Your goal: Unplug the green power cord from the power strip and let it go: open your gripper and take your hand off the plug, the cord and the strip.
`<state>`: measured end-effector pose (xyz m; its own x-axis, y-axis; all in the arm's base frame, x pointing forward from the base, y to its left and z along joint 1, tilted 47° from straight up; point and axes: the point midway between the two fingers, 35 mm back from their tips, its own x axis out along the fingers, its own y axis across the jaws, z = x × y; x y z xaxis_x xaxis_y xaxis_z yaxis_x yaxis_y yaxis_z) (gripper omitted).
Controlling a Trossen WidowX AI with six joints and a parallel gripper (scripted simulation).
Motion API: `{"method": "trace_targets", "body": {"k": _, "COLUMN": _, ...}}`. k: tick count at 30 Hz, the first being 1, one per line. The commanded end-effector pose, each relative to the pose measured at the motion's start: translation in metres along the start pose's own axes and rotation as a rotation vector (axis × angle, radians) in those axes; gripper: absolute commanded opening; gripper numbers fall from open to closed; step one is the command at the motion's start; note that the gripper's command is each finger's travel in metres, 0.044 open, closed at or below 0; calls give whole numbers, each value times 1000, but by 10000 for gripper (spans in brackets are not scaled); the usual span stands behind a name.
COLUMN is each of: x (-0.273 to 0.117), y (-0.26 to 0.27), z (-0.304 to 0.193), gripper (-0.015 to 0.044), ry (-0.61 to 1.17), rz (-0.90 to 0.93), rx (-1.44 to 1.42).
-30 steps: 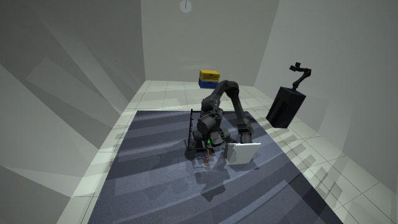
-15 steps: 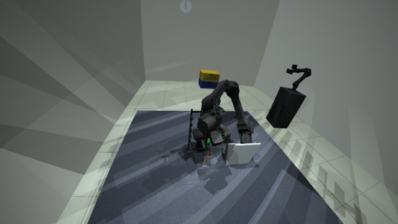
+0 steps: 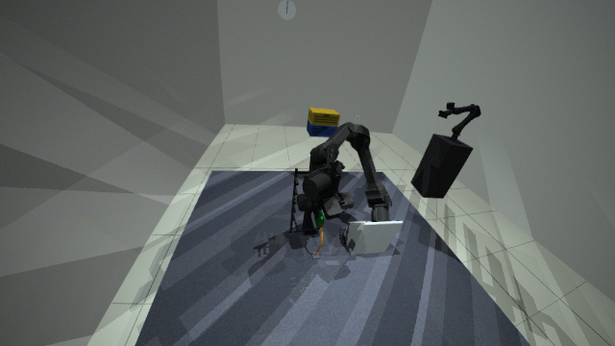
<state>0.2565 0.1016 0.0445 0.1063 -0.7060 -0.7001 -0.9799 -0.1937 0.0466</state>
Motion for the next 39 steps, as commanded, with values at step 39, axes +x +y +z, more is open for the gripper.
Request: {"method": "trace_targets", "body": {"k": 39, "x": 11, "y": 1, "z": -15, "gripper": 0, "ry": 3, "rz": 3, "rx": 0}}
